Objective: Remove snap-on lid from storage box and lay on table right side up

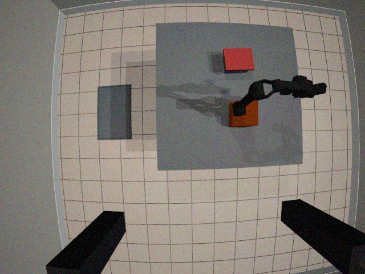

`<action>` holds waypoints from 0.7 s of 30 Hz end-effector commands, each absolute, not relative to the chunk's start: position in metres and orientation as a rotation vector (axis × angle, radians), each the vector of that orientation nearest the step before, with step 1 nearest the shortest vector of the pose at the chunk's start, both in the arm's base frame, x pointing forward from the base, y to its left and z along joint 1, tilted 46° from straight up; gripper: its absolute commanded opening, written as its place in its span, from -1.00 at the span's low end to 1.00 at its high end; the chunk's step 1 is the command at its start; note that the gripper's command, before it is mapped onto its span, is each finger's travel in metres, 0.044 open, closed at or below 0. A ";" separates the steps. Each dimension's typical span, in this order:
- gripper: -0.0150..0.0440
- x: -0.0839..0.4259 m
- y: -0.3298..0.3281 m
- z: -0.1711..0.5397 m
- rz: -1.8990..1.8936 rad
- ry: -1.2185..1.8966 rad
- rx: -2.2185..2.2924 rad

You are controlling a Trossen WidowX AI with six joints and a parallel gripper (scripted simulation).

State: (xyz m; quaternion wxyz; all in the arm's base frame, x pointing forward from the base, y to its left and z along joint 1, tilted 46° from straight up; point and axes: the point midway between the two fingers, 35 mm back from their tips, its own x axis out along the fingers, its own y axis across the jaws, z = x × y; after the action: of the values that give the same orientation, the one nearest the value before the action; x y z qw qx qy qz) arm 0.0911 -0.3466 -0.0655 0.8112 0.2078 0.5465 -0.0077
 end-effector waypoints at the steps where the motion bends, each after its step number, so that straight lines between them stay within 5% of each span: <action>1: 0.31 0.155 -0.314 -0.049 -0.218 1.027 0.773; 21: 0.31 0.245 -0.226 -0.005 -0.351 0.756 1.465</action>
State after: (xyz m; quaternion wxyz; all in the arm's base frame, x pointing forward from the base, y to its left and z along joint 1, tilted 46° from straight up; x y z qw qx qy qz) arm 0.2093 -0.2817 -0.0231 0.7491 0.5089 0.3927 -0.1601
